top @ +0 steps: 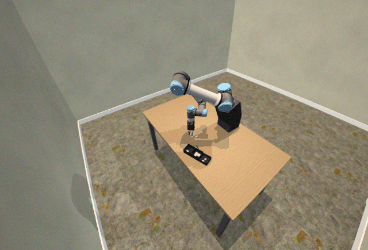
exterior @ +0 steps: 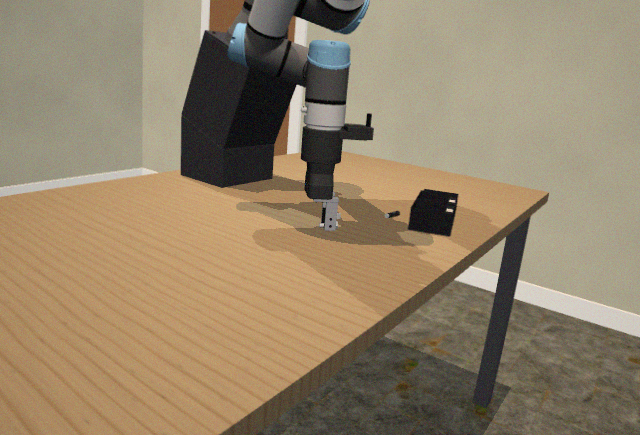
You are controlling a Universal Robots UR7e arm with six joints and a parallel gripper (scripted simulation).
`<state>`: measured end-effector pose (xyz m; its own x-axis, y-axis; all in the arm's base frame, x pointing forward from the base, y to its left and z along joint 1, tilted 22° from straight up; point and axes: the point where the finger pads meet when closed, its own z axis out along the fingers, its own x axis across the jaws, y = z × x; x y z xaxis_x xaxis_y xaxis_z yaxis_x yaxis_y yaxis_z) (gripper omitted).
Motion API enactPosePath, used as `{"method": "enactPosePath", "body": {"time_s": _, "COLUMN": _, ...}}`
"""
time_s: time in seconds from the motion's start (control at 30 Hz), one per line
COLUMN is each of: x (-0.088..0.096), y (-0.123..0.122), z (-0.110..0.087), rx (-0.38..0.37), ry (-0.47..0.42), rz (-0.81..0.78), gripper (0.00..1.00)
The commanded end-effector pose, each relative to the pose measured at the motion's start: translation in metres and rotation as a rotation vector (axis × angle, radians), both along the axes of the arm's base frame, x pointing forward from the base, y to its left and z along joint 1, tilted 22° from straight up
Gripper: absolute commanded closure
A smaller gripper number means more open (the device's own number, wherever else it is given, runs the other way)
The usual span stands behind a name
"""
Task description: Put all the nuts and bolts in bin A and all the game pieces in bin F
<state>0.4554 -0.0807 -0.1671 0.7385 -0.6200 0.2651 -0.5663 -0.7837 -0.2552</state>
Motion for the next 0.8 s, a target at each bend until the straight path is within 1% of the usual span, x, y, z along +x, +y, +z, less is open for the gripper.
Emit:
{"method": "enactPosePath", "body": {"time_s": 0.0, "x": 0.0011, "y": -0.0005, "z": 0.0006, "rx": -0.003, "ry": -0.003, "rz": 0.000, "gripper": 0.38}}
{"method": "enactPosePath", "body": {"time_s": 0.1, "x": 0.0010, "y": -0.0004, "z": 0.0006, "rx": -0.003, "ry": -0.003, "rz": 0.000, "gripper": 0.38}}
{"method": "enactPosePath", "body": {"time_s": 0.13, "x": 0.0010, "y": -0.0004, "z": 0.0006, "rx": -0.003, "ry": -0.003, "rz": 0.000, "gripper": 1.00}}
{"method": "enactPosePath", "body": {"time_s": 0.77, "x": 0.0010, "y": -0.0004, "z": 0.0006, "rx": -0.003, "ry": -0.003, "rz": 0.000, "gripper": 1.00}}
